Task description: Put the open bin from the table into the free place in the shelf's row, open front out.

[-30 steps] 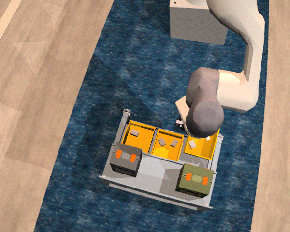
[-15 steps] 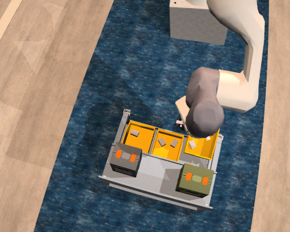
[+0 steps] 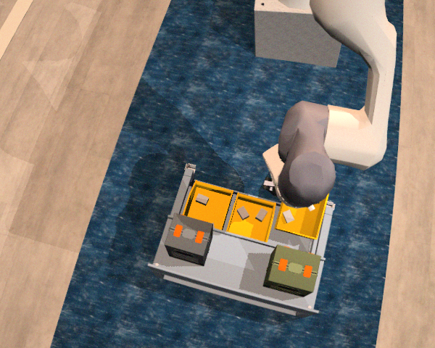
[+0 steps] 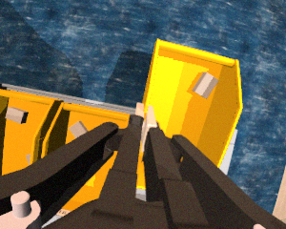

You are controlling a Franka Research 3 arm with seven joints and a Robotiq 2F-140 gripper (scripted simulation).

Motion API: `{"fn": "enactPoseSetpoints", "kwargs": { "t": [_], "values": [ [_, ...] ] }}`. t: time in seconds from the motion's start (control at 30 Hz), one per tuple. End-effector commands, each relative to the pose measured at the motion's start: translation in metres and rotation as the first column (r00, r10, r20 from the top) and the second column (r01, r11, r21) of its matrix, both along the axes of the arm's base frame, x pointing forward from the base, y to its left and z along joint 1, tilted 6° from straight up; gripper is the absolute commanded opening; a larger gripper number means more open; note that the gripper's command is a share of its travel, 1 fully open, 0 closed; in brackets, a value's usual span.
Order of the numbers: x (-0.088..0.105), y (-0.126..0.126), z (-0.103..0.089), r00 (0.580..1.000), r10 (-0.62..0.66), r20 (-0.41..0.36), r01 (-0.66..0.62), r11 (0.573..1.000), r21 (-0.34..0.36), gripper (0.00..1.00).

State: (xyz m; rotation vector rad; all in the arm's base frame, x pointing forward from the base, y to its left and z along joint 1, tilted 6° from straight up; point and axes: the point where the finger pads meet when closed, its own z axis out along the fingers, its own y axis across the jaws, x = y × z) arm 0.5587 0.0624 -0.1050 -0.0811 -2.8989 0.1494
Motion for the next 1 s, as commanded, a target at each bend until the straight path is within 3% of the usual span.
{"fn": "enactPoseSetpoints", "kwargs": {
  "t": [0.0, 0.97],
  "values": [
    [0.0024, 0.0018, 0.0006, 1.0, 0.007, 0.004, -0.007, 1.0, 0.005, 0.0],
    [0.0031, 0.0005, -0.0083, 1.0, 0.007, 0.005, -0.007, 1.0, 0.004, 0.0]
  ]
}}
